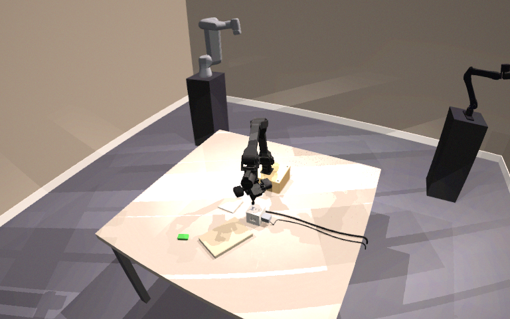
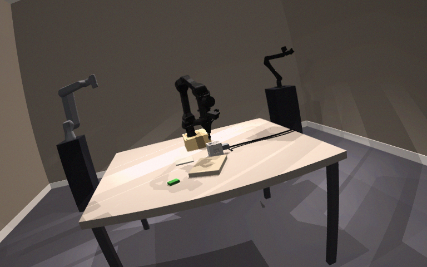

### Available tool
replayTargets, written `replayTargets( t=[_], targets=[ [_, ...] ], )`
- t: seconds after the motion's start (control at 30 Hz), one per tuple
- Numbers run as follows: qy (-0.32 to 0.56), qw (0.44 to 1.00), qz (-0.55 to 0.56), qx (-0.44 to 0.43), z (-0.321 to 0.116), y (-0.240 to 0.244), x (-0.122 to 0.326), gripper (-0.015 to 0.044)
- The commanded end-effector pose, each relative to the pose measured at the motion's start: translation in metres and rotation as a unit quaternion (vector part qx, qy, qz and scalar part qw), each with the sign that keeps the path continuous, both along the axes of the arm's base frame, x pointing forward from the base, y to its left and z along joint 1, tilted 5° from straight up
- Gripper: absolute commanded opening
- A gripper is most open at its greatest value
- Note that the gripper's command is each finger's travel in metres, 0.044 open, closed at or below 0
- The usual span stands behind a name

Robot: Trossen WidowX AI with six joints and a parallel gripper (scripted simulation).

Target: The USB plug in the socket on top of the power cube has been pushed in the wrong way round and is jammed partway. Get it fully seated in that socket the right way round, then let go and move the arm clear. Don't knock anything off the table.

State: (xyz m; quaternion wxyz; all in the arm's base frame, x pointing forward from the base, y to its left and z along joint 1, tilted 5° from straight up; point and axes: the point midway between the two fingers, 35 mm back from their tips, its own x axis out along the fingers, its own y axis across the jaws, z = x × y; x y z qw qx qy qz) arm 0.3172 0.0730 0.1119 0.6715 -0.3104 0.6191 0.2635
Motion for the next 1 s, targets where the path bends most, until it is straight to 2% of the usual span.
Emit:
replayTargets(
  t=[0.0, 0.47, 0.97],
  targets=[
    [-0.002, 0.998, -0.057, 0.005, -0.0004, 0.0, 0.0, 0.0],
    [-0.007, 0.971, -0.237, 0.022, -0.0003, 0.0, 0.0, 0.0],
    [-0.013, 0.906, -0.421, 0.04, -0.0003, 0.0, 0.0, 0.0]
  ],
)
